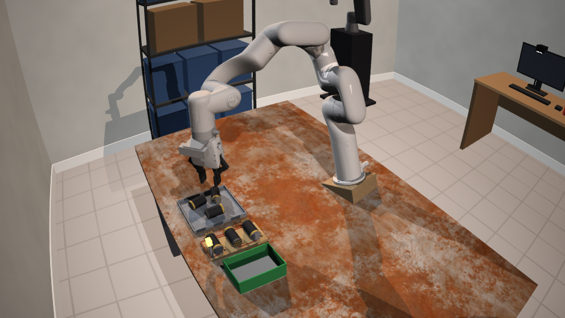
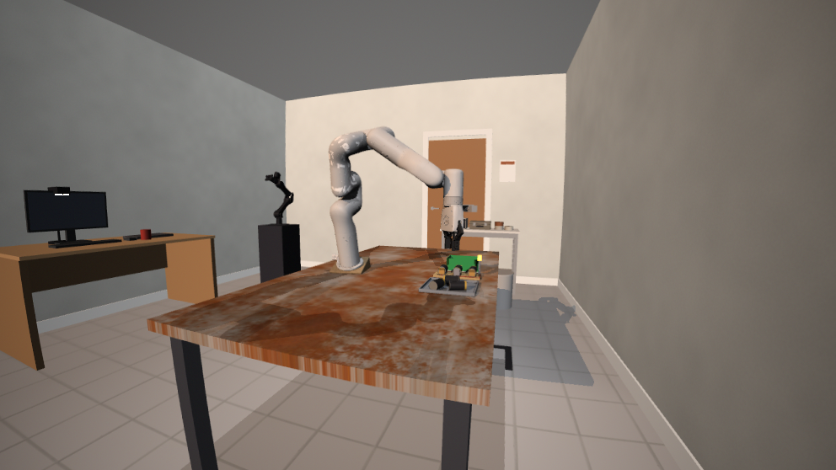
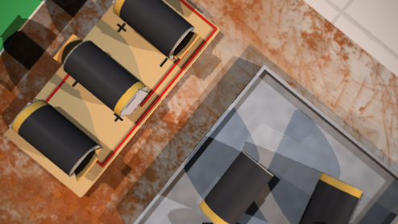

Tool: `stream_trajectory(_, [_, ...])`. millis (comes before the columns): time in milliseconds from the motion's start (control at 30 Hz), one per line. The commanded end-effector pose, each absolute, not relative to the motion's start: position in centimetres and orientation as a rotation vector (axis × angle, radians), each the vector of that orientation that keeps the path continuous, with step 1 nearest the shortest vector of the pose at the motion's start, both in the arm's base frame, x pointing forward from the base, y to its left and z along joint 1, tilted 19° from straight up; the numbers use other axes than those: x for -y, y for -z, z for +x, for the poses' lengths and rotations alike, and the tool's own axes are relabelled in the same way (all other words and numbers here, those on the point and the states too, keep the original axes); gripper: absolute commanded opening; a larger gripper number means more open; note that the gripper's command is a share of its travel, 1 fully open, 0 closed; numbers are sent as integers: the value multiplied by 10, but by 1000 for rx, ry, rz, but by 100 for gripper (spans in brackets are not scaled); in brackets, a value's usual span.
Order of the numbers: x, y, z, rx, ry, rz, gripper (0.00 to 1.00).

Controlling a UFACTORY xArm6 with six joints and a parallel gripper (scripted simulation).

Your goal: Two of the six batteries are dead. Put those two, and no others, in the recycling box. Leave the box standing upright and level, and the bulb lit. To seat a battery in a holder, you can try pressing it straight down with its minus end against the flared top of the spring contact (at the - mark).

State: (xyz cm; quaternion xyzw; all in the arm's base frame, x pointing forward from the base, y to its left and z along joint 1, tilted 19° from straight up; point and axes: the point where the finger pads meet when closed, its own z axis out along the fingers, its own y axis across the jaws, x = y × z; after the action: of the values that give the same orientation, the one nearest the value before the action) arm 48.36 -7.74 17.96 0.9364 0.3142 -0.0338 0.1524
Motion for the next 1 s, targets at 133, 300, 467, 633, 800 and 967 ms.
stream_trajectory(133, [77, -181, 485, -506, 29, 2769, 51])
stream_trajectory(300, [77, -181, 485, -323, -2, 2796, 51])
stream_trajectory(467, [77, -181, 485, -145, -31, 2811, 51])
stream_trajectory(633, [77, -181, 485, -30, -50, 2816, 51])
stream_trajectory(800, [77, -181, 485, 9, -57, 2816, 51])
stream_trajectory(967, [77, -181, 485, 34, -61, 2816, 51])
